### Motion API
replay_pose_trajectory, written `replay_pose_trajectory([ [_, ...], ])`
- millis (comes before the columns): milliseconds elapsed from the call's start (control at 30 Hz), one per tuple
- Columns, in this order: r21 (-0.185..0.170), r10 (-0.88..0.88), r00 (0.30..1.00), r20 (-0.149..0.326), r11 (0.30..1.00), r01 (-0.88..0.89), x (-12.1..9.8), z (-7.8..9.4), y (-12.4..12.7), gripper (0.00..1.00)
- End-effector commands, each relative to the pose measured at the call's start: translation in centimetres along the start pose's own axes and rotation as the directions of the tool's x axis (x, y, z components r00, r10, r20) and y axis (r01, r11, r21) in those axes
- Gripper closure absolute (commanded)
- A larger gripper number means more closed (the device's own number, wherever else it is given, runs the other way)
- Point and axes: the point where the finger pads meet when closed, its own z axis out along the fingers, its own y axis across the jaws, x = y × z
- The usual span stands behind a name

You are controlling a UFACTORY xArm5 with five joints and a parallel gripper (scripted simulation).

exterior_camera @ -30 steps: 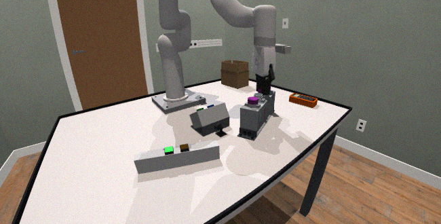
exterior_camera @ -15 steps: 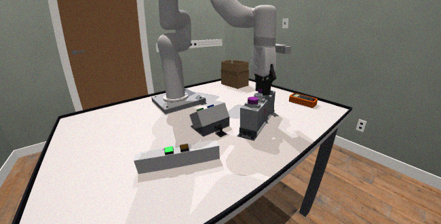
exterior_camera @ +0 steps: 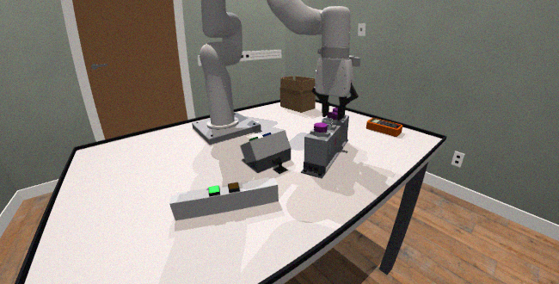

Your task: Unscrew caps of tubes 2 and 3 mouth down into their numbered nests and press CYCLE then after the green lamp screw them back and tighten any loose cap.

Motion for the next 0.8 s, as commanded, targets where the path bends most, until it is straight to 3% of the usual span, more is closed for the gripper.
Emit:
replay_pose_trajectory([
  [0, -0.005, -0.275, 0.961, 0.008, 0.961, 0.276, 0.02, -0.16, 0.15, 0.54],
  [167, -0.004, -0.39, 0.921, 0.009, 0.921, 0.39, 0.02, -0.16, 0.15, 0.54],
  [233, -0.002, -0.526, 0.85, 0.009, 0.85, 0.526, 0.02, -0.16, 0.15, 0.54],
  [467, 0.0, -0.725, 0.688, 0.01, 0.688, 0.725, 0.02, -0.16, 0.15, 0.54],
  [767, 0.0, -0.725, 0.688, 0.01, 0.688, 0.725, 0.02, -0.16, 0.15, 0.54],
])
